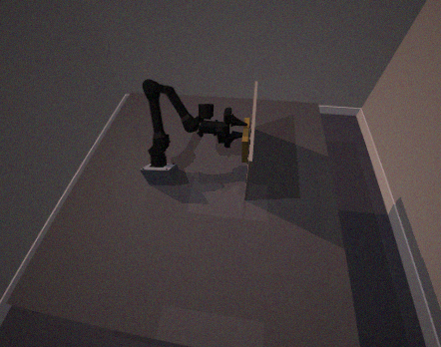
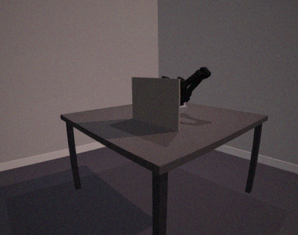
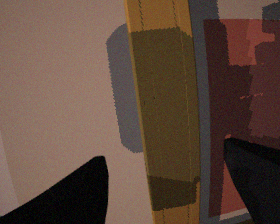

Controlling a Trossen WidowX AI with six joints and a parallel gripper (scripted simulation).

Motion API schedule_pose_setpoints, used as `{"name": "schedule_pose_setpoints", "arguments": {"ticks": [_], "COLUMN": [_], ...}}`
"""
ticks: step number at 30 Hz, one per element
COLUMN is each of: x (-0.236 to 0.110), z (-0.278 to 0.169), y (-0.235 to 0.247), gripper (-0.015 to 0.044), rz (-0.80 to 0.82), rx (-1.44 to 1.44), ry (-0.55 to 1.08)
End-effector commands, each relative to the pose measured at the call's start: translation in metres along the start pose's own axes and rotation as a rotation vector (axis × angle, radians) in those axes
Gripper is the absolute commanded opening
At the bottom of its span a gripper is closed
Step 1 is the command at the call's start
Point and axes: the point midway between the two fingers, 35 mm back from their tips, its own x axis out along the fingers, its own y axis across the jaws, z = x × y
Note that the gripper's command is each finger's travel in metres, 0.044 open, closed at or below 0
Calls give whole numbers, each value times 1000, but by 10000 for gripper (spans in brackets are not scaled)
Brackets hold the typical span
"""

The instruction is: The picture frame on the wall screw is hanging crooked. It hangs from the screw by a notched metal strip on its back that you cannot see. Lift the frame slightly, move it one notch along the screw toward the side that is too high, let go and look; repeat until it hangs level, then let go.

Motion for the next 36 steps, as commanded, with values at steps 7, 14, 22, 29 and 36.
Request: {"name": "schedule_pose_setpoints", "arguments": {"ticks": [7, 14, 22, 29, 36], "x": [0, 0, 0, 0, 0], "z": [-1, -1, -1, -1, -1], "y": [0, 0, 0, 0, 0], "gripper": [260, 208, 56, 0, 0], "rz": [-2, -2, -2, -2, -2], "rx": [4, 4, 4, 4, 4], "ry": [5, 5, 5, 5, 5]}}
